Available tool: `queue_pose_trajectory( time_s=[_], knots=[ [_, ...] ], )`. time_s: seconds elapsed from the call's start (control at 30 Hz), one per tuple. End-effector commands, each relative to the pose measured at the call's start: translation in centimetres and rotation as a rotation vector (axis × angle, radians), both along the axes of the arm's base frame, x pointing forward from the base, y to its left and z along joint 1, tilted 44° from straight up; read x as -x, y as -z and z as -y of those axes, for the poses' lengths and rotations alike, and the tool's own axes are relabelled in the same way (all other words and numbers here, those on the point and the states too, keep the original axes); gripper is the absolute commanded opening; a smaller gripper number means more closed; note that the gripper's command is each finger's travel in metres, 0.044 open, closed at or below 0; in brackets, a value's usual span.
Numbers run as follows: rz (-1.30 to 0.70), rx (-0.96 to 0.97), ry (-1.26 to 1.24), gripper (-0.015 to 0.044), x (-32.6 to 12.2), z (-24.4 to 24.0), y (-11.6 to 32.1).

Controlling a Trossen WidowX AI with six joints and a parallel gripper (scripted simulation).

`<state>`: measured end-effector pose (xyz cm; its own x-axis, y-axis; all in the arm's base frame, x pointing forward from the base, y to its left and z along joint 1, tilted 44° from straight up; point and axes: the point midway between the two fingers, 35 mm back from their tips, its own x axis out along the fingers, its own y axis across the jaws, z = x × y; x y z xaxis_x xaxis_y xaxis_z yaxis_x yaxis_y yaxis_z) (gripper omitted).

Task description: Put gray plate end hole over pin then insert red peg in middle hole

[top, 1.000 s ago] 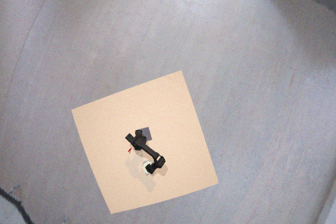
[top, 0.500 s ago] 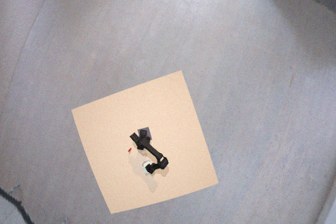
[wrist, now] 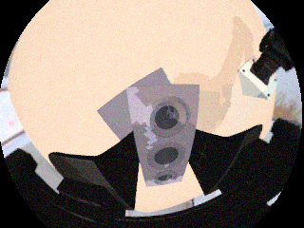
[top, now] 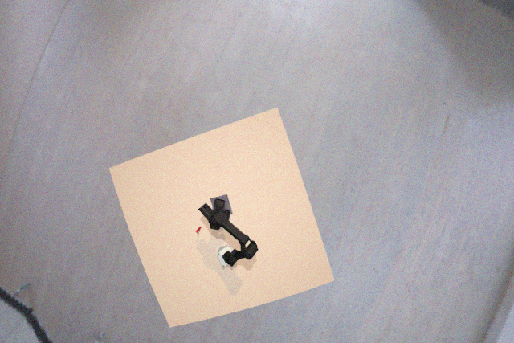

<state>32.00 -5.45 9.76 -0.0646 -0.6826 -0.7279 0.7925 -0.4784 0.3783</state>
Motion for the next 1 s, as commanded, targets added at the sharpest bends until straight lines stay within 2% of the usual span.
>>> queue_pose_trajectory(
  time_s=[0.0, 0.97],
  knots=[
    [0.009, 0.006, 0.003, 0.0000, -0.1, 0.1, -0.1],
    [0.014, 0.001, 0.009, 0.0000, 0.0, 2.6, 2.4]
  ],
)
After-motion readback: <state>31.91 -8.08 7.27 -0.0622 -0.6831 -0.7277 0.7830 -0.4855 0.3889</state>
